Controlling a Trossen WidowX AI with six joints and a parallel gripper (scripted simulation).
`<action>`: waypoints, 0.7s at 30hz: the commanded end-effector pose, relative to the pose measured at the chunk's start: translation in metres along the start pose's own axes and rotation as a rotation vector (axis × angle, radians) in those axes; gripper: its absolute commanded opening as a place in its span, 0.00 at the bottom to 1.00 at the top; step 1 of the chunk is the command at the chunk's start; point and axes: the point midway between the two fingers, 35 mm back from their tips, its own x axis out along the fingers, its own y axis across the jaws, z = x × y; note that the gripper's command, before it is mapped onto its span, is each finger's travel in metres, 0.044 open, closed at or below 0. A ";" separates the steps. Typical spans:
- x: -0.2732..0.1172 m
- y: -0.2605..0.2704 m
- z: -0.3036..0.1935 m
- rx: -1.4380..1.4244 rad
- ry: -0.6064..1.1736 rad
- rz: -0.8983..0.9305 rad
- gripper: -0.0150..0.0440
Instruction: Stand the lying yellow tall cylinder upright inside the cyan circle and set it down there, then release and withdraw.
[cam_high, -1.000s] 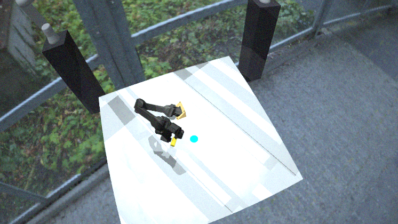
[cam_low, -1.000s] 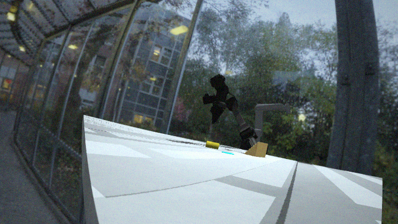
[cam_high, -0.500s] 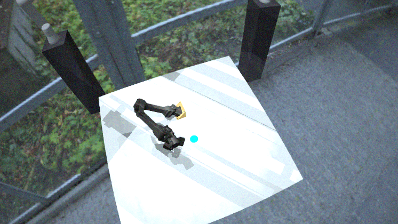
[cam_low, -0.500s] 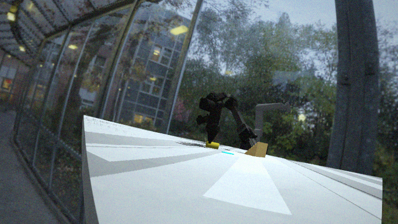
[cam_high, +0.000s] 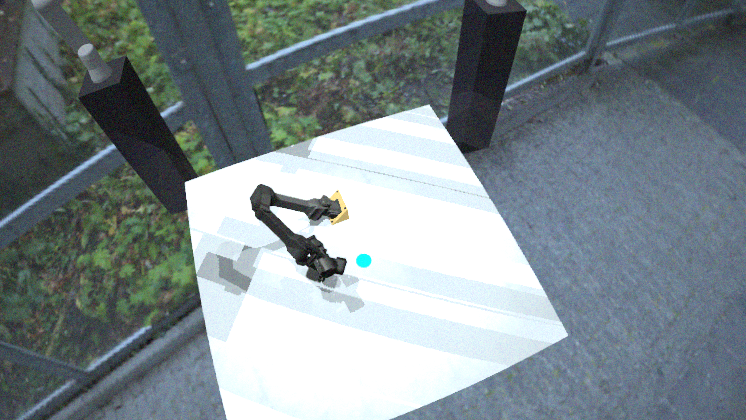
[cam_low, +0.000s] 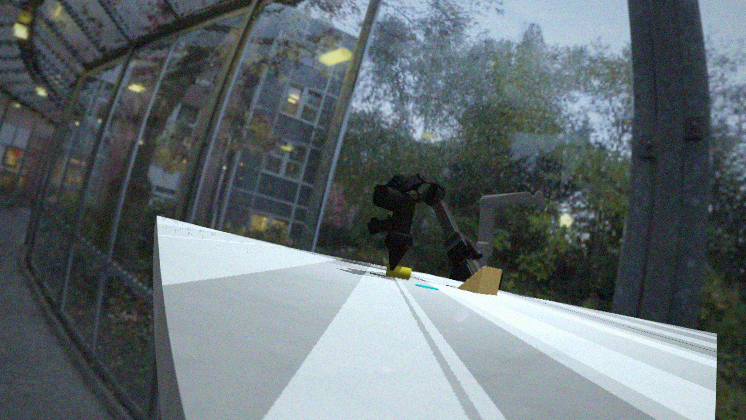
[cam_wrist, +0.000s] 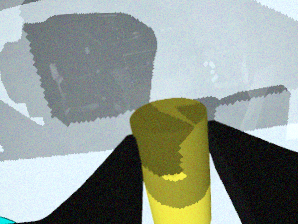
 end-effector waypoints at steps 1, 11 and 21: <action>-0.009 0.002 0.002 -0.003 -0.004 0.007 0.43; -0.041 0.005 0.003 -0.030 -0.012 0.025 0.43; -0.073 0.004 0.002 -0.057 -0.021 0.037 0.43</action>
